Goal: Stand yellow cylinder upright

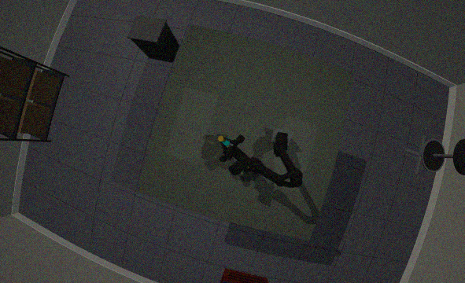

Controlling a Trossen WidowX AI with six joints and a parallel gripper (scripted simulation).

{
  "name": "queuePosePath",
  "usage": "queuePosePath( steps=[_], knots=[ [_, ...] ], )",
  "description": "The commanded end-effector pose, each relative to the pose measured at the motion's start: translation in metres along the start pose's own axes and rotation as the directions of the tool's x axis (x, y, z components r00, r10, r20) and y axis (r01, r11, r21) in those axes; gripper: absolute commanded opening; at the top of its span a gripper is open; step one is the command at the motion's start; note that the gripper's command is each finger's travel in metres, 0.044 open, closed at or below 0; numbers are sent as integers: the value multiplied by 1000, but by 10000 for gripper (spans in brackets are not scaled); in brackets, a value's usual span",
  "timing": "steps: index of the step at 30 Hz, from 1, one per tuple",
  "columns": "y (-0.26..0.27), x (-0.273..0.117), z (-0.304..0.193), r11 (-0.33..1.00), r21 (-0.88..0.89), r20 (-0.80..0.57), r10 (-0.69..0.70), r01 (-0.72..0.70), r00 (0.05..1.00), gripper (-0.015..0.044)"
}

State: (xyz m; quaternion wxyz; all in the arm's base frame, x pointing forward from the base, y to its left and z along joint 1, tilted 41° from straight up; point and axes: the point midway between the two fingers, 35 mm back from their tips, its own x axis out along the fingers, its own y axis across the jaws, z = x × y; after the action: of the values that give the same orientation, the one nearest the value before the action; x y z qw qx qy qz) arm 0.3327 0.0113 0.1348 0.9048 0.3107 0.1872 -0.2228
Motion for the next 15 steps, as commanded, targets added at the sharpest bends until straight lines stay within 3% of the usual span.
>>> queuePosePath(
  steps=[1,15],
  knots=[
    [-2,-3,-1,1000,23,26,5,-5,1000,105],
    [-4,-14,2,995,94,108,31,-42,994,105]
  ],
)
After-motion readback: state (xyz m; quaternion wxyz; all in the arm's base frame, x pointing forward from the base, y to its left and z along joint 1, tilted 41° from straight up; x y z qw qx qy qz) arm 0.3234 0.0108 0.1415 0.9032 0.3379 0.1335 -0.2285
